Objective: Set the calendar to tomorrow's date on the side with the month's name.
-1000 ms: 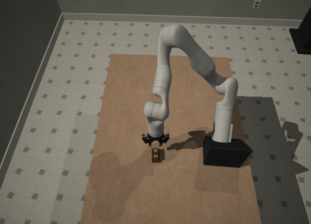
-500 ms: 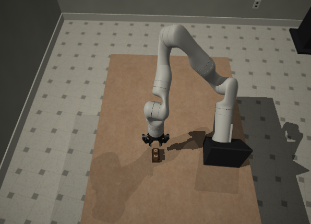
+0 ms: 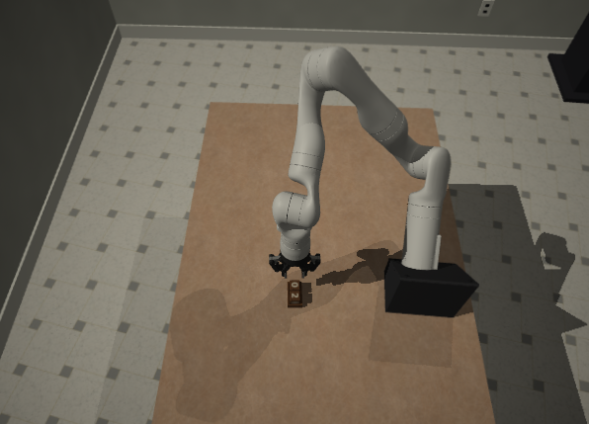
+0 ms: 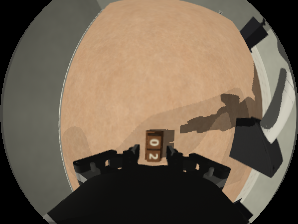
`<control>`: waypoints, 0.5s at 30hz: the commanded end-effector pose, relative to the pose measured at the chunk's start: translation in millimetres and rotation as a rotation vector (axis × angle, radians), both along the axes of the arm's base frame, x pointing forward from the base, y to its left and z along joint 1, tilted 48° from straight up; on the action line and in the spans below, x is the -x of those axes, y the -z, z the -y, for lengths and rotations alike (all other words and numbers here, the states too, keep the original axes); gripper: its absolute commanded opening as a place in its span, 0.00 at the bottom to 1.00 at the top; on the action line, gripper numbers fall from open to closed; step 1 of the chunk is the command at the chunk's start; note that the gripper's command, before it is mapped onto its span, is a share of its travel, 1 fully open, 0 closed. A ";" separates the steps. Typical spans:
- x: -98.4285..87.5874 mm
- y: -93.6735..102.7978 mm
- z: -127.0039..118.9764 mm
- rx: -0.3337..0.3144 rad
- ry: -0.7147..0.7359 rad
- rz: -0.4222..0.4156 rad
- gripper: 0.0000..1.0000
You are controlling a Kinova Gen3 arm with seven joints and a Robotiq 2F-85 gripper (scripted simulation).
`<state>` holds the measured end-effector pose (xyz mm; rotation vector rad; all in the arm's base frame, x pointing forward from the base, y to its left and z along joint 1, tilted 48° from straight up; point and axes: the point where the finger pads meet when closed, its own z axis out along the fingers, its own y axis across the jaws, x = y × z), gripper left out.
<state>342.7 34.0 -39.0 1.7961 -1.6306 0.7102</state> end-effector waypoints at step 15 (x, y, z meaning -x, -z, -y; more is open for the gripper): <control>1.0 11.1 11.6 0.000 0.002 0.002 0.46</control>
